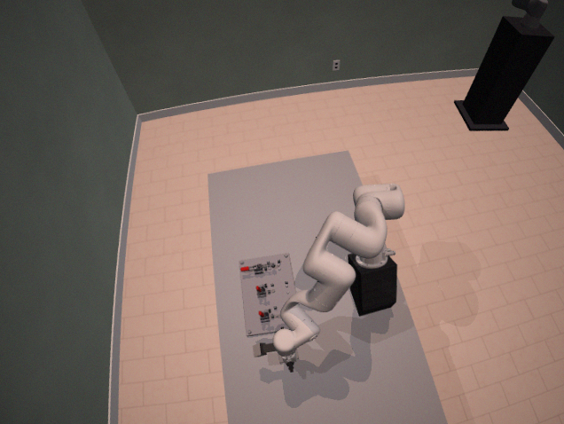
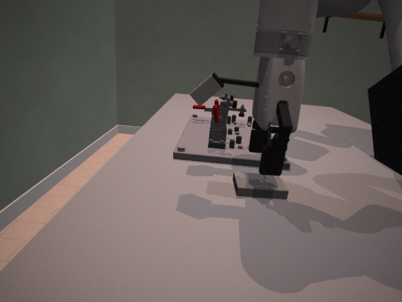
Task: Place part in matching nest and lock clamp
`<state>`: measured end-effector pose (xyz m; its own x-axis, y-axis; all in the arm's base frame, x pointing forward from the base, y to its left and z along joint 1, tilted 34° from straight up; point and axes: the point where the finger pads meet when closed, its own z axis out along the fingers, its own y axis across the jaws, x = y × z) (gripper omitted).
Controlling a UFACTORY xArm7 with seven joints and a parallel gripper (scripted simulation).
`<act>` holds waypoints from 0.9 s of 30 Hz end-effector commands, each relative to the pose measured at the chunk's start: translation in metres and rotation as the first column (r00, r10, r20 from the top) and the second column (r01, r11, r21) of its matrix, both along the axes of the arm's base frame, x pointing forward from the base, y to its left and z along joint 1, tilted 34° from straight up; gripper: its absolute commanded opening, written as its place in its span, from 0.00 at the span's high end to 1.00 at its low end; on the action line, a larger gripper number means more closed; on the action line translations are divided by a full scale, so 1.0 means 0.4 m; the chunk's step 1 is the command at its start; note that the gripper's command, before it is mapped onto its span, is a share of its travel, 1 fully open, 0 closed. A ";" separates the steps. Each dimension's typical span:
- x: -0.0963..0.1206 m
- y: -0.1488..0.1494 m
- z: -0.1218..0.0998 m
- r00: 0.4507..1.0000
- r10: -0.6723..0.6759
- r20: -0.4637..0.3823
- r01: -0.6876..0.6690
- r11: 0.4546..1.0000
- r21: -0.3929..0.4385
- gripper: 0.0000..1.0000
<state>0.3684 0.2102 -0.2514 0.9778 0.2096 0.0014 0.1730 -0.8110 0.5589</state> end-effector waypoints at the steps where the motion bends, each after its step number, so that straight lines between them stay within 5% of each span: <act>1: 0.004 -0.003 -0.012 1.000 0.002 0.002 -0.002 1.000 0.003 0.00; 27: 0.005 -0.007 -0.018 1.000 0.002 0.002 -0.002 1.000 0.003 0.00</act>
<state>0.3695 0.2053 -0.2588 0.9779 0.2093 0.0010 0.1729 -0.8106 0.5595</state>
